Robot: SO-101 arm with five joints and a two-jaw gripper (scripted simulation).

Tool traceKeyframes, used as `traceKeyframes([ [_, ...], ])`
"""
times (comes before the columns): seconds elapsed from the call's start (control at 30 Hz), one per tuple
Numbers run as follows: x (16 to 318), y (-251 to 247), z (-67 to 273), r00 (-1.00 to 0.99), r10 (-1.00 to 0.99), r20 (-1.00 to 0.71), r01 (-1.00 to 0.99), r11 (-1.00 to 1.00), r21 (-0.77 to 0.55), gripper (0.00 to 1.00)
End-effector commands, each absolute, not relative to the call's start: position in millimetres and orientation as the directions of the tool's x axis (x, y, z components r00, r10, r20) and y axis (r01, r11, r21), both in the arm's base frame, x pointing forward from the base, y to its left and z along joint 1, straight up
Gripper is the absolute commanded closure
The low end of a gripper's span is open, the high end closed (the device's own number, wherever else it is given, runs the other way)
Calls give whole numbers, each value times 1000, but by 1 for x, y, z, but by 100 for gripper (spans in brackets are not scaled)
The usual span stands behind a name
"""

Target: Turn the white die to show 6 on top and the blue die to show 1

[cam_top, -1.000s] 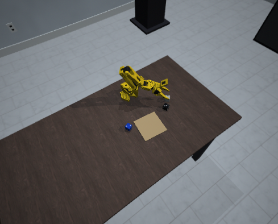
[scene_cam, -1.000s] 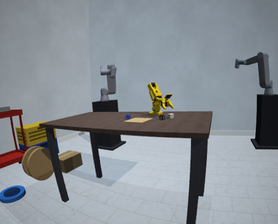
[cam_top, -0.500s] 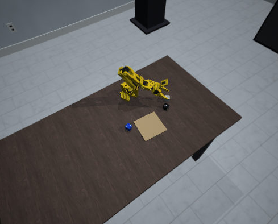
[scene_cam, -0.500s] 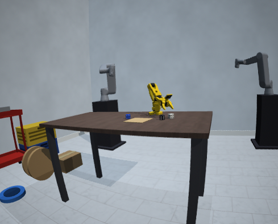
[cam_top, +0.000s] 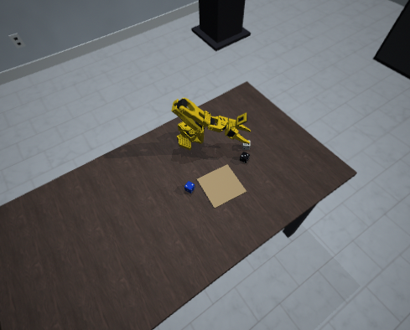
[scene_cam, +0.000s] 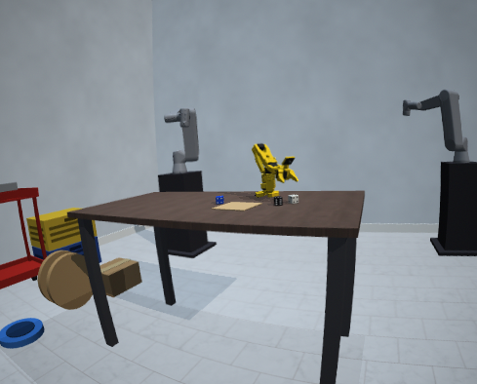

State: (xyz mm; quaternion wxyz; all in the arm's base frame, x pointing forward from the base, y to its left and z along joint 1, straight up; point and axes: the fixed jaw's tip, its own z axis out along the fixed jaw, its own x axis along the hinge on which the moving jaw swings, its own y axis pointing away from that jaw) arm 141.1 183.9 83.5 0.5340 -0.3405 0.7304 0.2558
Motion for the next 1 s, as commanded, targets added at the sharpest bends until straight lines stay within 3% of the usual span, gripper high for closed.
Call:
traceKeyframes([
  [0.0, 147, 187, 118, -96, -108, -989, -766, 643, 4, 65],
  [0.43, 142, 181, 172, 73, 93, -993, -766, 642, 4, 65],
  [0.97, 143, 182, 175, 72, 94, -993, -767, 642, 5, 65],
])
